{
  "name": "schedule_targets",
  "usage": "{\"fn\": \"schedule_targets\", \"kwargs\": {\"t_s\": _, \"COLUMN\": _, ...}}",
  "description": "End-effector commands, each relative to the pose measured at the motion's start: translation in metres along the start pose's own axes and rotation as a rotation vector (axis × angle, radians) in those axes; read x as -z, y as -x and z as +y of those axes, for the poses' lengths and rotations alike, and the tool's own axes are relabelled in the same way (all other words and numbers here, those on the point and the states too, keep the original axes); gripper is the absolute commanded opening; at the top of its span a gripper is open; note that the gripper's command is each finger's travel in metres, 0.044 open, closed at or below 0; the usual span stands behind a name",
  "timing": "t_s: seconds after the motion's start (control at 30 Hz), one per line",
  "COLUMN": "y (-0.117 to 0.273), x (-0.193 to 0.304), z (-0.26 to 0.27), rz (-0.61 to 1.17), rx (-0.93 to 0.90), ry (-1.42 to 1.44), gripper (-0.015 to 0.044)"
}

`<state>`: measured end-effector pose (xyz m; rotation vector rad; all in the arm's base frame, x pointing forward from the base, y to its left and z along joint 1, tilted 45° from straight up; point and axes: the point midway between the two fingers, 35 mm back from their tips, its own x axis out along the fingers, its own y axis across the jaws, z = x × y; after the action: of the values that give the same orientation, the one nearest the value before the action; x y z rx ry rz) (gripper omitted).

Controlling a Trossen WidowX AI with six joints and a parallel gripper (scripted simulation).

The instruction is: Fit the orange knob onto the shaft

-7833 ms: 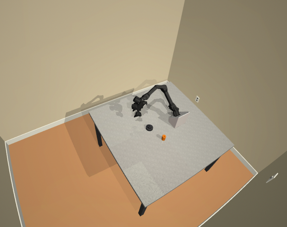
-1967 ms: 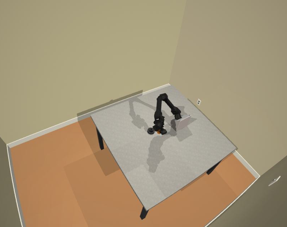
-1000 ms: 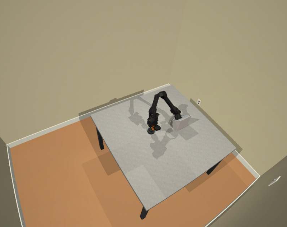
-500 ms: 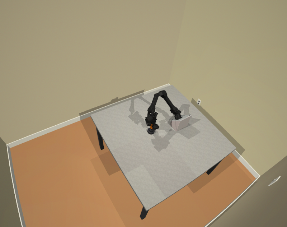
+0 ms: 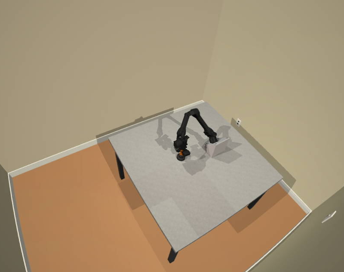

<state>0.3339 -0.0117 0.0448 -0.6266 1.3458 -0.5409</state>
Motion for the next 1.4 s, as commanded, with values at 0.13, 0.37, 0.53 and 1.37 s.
{"fn": "schedule_targets", "kwargs": {"t_s": 0.13, "y": -0.0012, "x": -0.0020, "z": -0.0007, "rz": -0.005, "rx": 0.006, "ry": 0.000, "gripper": 0.0000}}
{"fn": "schedule_targets", "kwargs": {"t_s": 0.37, "y": -0.0019, "x": -0.0010, "z": -0.0012, "rz": -0.005, "rx": 0.006, "ry": 0.000, "gripper": 0.0000}}
{"fn": "schedule_targets", "kwargs": {"t_s": 0.53, "y": 0.0011, "x": 0.0003, "z": -0.0006, "rz": -0.005, "rx": 0.006, "ry": 0.000, "gripper": 0.0000}}
{"fn": "schedule_targets", "kwargs": {"t_s": 1.37, "y": -0.0020, "x": 0.0004, "z": -0.0001, "rz": -0.004, "rx": 0.007, "ry": 0.209, "gripper": 0.0000}}
